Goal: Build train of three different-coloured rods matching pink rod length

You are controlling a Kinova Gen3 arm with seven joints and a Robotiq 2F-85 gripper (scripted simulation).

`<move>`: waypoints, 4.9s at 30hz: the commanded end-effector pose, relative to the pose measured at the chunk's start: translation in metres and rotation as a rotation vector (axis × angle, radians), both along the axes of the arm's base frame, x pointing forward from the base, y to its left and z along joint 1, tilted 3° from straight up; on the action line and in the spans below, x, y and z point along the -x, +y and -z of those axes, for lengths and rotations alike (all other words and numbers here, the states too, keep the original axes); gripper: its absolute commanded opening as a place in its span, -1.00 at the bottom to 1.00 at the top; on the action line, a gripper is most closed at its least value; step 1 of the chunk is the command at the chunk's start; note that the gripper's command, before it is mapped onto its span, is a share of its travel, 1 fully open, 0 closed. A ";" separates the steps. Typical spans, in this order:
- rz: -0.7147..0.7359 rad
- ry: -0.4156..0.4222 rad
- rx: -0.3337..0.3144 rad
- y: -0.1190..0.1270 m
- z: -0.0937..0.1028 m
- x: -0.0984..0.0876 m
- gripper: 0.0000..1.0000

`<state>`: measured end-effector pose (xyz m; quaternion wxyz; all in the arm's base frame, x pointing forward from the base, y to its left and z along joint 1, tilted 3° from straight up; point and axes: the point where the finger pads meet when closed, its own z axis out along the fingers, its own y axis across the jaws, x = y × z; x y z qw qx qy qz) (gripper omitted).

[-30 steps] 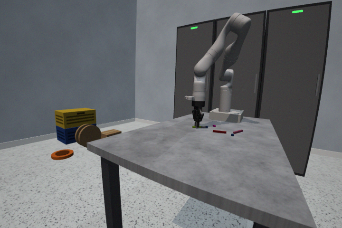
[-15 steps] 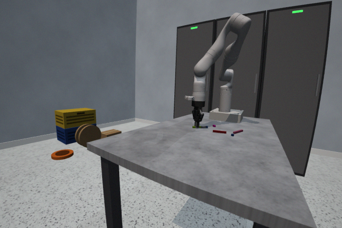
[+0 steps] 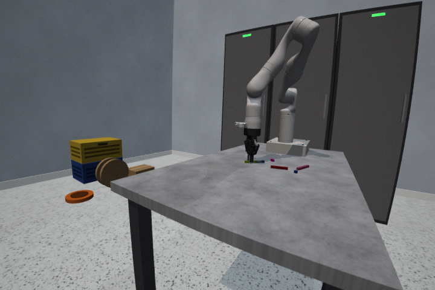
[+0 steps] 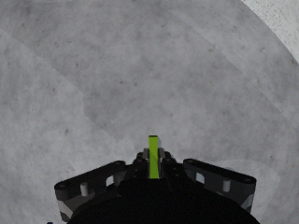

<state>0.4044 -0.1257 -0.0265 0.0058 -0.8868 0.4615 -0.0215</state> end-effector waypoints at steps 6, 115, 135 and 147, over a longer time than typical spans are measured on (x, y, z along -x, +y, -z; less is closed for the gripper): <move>0.000 -0.002 0.000 0.000 -0.001 0.000 -0.83; 0.000 -0.002 0.000 0.002 -0.180 0.008 1.00; 0.000 -0.002 0.000 0.002 -0.180 0.008 1.00; 0.000 -0.002 0.000 0.002 -0.180 0.008 1.00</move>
